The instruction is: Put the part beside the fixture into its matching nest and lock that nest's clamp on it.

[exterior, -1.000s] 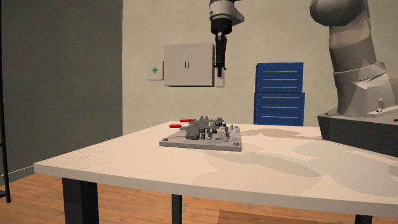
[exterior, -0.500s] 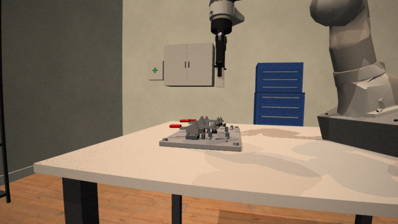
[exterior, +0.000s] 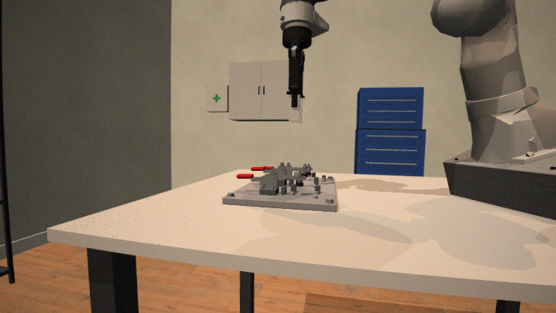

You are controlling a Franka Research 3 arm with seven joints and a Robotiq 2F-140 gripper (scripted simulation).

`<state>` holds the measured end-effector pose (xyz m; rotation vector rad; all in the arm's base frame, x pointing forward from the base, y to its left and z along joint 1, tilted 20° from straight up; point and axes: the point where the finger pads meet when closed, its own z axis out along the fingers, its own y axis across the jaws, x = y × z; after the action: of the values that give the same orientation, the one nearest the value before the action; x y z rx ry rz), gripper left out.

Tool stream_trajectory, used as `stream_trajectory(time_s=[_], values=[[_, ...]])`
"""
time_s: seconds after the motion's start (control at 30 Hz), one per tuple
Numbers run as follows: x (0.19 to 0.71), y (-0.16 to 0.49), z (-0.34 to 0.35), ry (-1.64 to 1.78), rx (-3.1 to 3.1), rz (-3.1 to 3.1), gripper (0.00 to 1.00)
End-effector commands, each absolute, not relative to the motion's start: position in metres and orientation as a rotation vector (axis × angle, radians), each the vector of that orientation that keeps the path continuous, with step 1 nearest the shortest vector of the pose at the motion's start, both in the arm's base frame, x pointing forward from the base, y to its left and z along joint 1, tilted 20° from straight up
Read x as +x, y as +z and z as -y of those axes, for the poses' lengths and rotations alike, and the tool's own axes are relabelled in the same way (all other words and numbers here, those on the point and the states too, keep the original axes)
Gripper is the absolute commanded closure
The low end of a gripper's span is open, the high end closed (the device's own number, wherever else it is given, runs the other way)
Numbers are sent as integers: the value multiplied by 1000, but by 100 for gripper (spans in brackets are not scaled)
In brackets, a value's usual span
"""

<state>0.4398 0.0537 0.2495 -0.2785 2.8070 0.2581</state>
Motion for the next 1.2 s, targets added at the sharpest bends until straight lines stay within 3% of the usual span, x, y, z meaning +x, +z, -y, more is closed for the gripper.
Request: stream_trajectory(time_s=[0.0, 0.37, 1.17], values=[[459, 256, -55, 251, -254, -2808, 72], [519, 276, -64, 251, -254, -2808, 72], [535, 269, -69, 251, -254, -2808, 72]])
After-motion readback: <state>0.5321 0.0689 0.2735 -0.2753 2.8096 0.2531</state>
